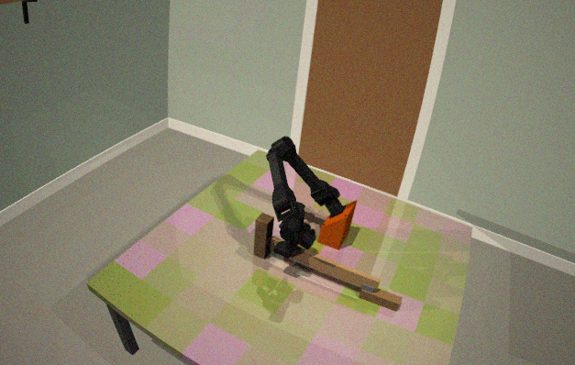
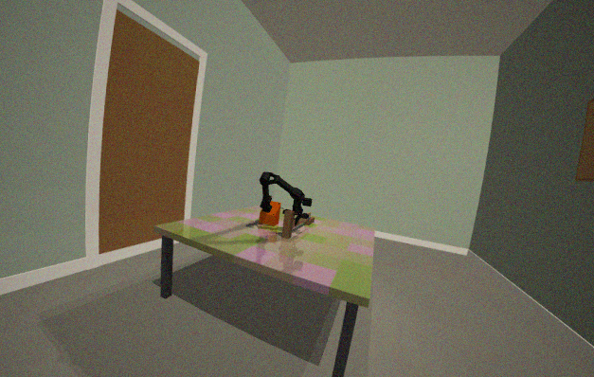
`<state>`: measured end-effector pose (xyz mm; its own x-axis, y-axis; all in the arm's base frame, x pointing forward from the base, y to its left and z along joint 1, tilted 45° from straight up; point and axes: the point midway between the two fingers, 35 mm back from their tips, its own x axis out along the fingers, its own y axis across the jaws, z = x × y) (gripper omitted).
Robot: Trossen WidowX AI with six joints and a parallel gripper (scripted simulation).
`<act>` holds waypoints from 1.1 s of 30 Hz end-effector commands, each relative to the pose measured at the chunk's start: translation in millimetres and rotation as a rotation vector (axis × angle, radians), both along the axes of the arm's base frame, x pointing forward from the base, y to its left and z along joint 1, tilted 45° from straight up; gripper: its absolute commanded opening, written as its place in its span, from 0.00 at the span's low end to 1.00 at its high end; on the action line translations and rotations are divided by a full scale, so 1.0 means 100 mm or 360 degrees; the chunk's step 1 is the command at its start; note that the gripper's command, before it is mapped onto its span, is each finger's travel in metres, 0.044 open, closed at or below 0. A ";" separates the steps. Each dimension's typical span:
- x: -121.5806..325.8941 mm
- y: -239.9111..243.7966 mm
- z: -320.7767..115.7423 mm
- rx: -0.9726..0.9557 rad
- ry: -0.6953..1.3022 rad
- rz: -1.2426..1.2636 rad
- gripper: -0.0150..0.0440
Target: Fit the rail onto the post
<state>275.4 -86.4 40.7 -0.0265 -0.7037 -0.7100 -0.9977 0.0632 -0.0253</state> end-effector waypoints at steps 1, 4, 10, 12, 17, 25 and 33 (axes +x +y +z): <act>0.03 0.01 0.01 -0.0003 -0.0012 0.0008 0.25; 0.03 0.01 0.02 -0.0003 -0.0012 0.0008 0.25; 0.02 0.00 0.03 -0.0004 -0.0012 0.0008 0.25; 0.02 -0.01 0.03 -0.0004 -0.0012 0.0008 0.25; 0.02 -0.02 0.04 -0.0004 -0.0012 0.0008 0.25; 0.02 -0.04 0.06 -0.0004 -0.0012 0.0008 0.25; 0.02 -0.05 0.07 -0.0004 -0.0012 0.0008 0.25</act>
